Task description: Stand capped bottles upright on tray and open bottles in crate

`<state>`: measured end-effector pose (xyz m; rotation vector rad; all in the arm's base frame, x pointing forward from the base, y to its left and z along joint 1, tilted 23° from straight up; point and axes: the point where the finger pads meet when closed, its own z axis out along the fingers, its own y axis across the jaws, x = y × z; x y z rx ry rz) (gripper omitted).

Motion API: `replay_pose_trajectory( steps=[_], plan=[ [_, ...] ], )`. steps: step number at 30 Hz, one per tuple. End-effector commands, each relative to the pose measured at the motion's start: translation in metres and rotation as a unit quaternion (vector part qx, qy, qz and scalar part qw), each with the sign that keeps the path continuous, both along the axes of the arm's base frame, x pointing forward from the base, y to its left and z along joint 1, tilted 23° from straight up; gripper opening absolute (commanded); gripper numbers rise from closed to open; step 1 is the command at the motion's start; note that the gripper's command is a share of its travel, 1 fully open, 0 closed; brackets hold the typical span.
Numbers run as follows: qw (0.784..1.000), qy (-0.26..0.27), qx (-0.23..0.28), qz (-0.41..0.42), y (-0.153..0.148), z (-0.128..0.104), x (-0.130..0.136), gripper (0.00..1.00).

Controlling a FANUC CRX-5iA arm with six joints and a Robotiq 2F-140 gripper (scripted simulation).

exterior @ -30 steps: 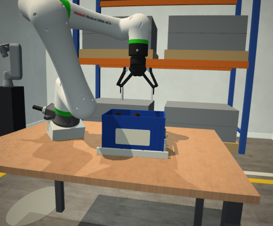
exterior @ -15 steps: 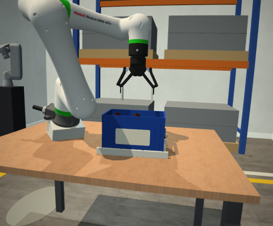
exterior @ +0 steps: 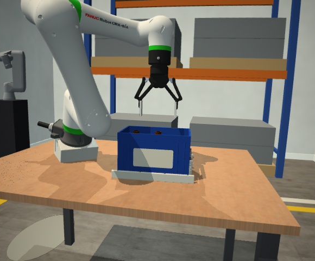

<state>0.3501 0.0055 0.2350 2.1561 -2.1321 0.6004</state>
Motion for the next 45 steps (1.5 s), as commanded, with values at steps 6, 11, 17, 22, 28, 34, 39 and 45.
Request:
replay_pose_trajectory(
  steps=[6, 11, 17, 22, 28, 34, 39, 45],
  plan=[
    [1.0, 0.0, 0.0, 0.0, 0.0, 0.0, 0.0, 1.0],
    [1.0, 0.0, 0.0, 0.0, 0.0, 0.0, 0.0, 1.0],
    [1.0, 0.002, -0.001, 0.006, -0.002, 0.0, -0.002, 0.38],
    [0.999, 0.011, -0.009, 0.036, -0.014, 0.0, -0.014, 0.38],
    [0.997, 0.023, -0.018, 0.071, -0.028, -0.001, -0.029, 0.38],
    [0.995, 0.03, -0.024, 0.09, -0.036, -0.002, -0.035, 0.38],
    [0.992, 0.039, -0.031, 0.119, -0.05, 0.0, -0.044, 0.38],
    [0.986, 0.051, -0.04, 0.154, -0.067, 0.001, -0.055, 0.38]
  ],
)
